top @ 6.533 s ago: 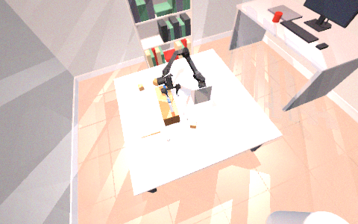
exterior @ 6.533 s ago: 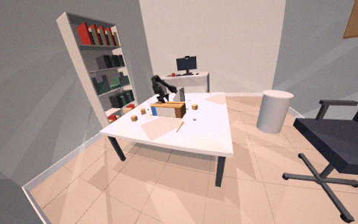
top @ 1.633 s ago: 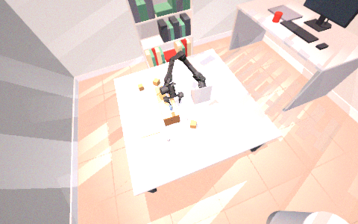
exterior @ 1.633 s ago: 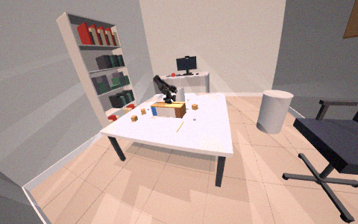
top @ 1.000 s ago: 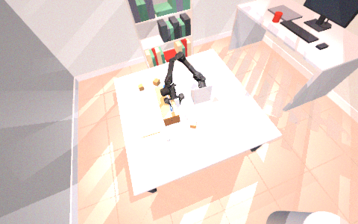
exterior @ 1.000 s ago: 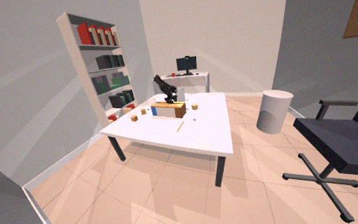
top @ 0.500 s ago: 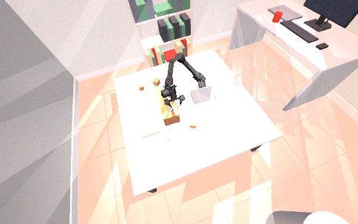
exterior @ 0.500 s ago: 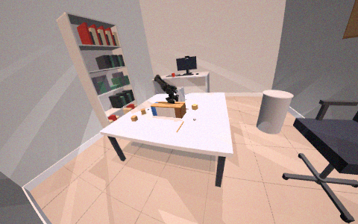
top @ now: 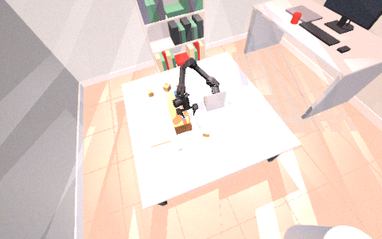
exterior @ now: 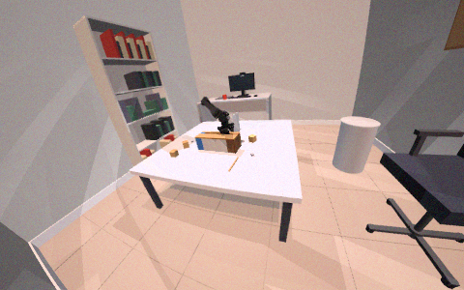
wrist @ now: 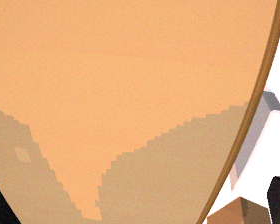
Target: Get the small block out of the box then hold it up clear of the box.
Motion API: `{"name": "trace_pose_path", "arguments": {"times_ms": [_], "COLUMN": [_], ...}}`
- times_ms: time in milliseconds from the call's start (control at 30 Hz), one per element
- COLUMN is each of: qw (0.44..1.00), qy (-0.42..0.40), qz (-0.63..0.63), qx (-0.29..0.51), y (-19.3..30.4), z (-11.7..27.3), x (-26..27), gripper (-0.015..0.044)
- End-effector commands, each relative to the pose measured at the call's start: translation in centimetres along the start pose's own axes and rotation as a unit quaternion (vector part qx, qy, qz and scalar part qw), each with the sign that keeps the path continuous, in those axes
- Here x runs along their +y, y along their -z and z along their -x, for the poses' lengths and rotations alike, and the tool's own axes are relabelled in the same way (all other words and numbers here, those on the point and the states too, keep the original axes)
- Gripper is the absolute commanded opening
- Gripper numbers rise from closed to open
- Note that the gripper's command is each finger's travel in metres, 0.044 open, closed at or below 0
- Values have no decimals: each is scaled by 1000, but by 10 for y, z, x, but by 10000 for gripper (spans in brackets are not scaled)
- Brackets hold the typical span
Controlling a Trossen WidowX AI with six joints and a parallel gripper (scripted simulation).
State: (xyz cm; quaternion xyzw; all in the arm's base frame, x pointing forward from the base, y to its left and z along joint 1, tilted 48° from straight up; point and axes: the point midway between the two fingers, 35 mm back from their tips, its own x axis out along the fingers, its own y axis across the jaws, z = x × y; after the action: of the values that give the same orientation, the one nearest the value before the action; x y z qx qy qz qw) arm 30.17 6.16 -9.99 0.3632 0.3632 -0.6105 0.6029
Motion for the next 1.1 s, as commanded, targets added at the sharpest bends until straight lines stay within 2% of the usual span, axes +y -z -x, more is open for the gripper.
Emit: {"name": "trace_pose_path", "arguments": {"times_ms": [0, 333, 433, 600, 833, 900, 967, 1067], "qw": [1000, 1000, 1000, 1000, 1000, 999, 991, 963], "qy": [-3, -3, -3, -1, -5, -9, -14, -17], "qz": [-2, -2, -1, 0, 2, 40, 132, 266], "qx": [5, 5, 5, 2, 1, -7, -20, -34], "y": [10, 23, 27, 38, 37, 45, 52, 55], "z": [-1, -5, 9, 54, 51, 50, 48, 48], "x": [2, 2, 3, 0, 2, -6, -13, -15], "gripper": [400, 400, 400, 400, 400, 348, 295, 285]}}
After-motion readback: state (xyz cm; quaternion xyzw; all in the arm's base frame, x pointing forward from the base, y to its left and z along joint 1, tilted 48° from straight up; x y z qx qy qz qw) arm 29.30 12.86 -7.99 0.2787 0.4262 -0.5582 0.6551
